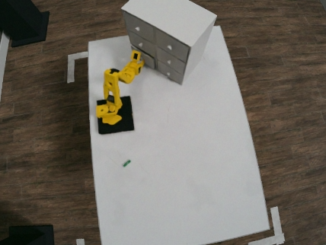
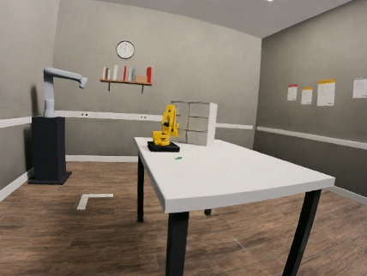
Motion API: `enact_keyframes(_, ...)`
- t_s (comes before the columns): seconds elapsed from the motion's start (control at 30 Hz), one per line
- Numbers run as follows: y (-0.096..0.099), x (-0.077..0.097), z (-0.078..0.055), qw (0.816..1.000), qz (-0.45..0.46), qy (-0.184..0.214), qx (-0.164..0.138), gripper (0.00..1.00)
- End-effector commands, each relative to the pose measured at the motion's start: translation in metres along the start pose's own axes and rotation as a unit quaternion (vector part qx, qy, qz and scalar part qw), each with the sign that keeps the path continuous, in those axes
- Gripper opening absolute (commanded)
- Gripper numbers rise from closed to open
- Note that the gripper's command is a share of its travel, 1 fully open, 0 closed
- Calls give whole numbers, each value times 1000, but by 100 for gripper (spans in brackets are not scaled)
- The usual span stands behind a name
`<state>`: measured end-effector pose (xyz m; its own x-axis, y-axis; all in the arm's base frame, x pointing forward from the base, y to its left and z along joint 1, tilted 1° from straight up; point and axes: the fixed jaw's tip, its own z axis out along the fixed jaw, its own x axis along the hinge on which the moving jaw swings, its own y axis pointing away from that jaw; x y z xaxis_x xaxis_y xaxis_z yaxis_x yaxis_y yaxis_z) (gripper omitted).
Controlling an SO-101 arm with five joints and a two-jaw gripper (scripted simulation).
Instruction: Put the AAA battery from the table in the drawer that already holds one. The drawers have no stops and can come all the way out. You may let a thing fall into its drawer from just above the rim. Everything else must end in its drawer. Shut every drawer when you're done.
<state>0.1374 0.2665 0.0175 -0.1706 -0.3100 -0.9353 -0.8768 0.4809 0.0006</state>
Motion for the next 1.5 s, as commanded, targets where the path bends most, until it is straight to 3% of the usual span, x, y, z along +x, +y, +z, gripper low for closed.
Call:
enact_keyframes(0.0,-4,-3,5,1000,-3,-4,7,0)
enact_keyframes(0.17,-6,-4,10,1000,-2,-4,9,0)
enact_keyframes(1.47,-3,-5,7,1000,2,-3,4,0)
